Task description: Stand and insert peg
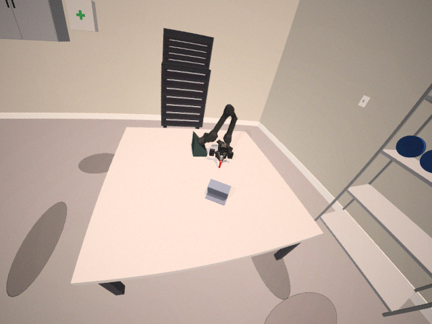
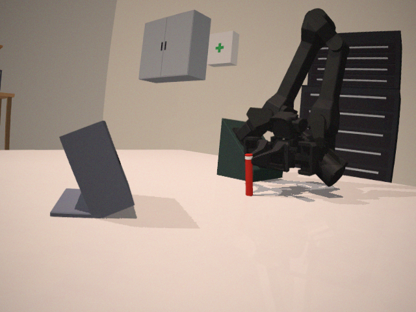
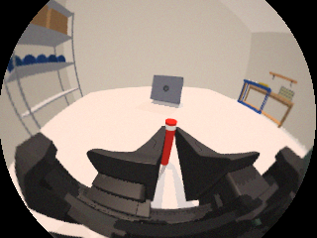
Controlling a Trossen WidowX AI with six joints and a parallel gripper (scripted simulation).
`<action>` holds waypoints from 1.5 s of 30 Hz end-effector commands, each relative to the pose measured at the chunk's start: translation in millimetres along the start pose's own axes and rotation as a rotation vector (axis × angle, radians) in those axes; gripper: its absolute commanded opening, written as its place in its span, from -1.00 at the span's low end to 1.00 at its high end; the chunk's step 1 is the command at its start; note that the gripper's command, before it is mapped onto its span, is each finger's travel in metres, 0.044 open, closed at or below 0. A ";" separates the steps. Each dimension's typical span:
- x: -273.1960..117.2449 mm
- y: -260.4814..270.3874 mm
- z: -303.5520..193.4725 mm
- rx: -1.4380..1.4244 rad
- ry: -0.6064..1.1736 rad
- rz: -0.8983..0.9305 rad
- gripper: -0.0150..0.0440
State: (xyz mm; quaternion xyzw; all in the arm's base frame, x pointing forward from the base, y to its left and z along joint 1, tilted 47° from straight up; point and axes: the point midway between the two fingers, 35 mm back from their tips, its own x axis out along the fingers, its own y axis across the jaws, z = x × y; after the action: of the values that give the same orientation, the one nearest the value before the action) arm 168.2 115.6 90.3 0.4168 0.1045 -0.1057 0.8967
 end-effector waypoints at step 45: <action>-2.1 -0.6 -1.2 0.002 -0.029 0.007 -0.05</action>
State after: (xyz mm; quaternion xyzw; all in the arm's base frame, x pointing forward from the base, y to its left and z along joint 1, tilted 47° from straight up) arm 165.9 116.5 89.7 0.4170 0.0900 -0.1084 0.8979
